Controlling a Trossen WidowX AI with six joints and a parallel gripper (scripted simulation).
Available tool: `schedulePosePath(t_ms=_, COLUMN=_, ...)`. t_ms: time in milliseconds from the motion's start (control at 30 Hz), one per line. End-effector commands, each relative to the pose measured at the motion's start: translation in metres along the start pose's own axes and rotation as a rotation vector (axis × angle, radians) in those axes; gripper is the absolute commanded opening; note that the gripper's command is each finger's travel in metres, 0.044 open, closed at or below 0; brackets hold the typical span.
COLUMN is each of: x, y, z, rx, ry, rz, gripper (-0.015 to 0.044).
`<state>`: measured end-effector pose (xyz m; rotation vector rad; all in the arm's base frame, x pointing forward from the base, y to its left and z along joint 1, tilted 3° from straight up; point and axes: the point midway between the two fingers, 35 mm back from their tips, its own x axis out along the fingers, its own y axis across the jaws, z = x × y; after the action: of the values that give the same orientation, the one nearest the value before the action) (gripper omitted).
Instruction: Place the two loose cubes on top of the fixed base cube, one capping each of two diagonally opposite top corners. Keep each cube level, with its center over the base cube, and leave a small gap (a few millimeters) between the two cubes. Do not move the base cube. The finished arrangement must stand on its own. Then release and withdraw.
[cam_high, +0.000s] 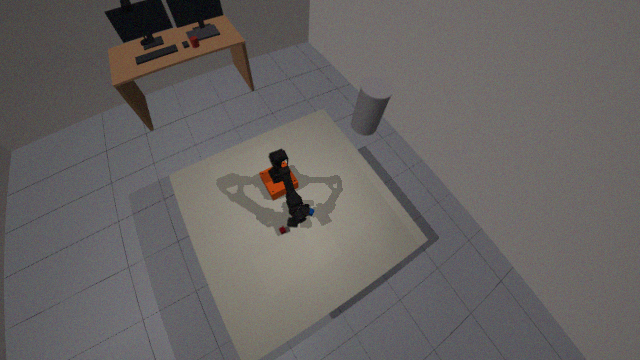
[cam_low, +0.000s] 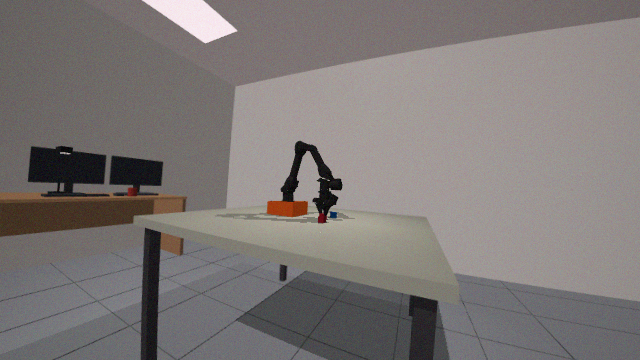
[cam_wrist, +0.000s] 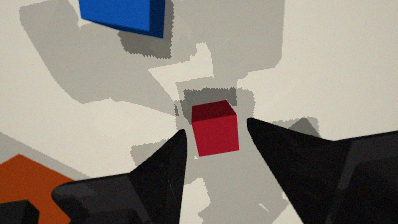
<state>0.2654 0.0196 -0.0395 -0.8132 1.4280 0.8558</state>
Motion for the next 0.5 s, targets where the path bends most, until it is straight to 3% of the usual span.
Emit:
schedulePosePath(t_ms=0, x=0.003, y=0.001, z=0.0, rx=0.0, ry=-0.004, rz=0.005, gripper=0.0212)
schedulePosePath(t_ms=133, x=0.003, y=0.001, z=0.0, rx=0.0, ry=-0.004, rz=0.005, gripper=0.0107)
schedulePosePath(t_ms=467, x=-0.013, y=-0.002, z=0.002, rx=0.0, ry=-0.004, rz=0.005, gripper=0.0105)
